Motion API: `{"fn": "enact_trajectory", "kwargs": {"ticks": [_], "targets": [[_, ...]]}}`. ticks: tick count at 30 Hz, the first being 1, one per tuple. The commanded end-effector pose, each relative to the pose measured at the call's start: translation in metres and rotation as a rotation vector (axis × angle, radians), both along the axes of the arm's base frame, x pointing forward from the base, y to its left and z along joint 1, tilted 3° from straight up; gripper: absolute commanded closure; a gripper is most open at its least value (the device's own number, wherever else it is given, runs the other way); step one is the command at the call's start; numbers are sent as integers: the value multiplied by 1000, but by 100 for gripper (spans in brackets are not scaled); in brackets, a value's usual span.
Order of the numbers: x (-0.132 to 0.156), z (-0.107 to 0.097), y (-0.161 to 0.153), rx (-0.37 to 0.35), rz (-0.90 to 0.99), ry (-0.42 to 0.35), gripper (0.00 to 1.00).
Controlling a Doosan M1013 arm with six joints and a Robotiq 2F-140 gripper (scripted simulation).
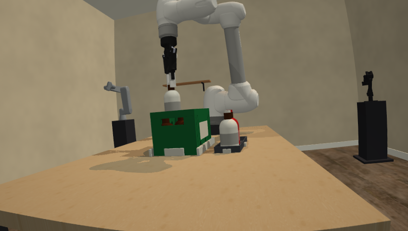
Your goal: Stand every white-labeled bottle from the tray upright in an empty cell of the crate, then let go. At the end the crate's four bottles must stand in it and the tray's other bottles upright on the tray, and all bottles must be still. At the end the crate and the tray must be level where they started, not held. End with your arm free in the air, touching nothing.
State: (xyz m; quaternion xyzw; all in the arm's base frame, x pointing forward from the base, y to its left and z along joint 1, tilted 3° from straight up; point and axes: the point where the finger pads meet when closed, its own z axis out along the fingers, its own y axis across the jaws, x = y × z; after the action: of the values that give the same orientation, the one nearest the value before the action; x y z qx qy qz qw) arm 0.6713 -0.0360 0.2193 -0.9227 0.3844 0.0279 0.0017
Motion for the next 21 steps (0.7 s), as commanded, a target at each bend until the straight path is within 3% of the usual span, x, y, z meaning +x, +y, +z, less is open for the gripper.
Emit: {"fn": "enact_trajectory", "kwargs": {"ticks": [1, 21], "targets": [[0, 0, 0, 0, 0, 0, 100], [-1, -13, 0, 0, 0, 0, 100]]}}
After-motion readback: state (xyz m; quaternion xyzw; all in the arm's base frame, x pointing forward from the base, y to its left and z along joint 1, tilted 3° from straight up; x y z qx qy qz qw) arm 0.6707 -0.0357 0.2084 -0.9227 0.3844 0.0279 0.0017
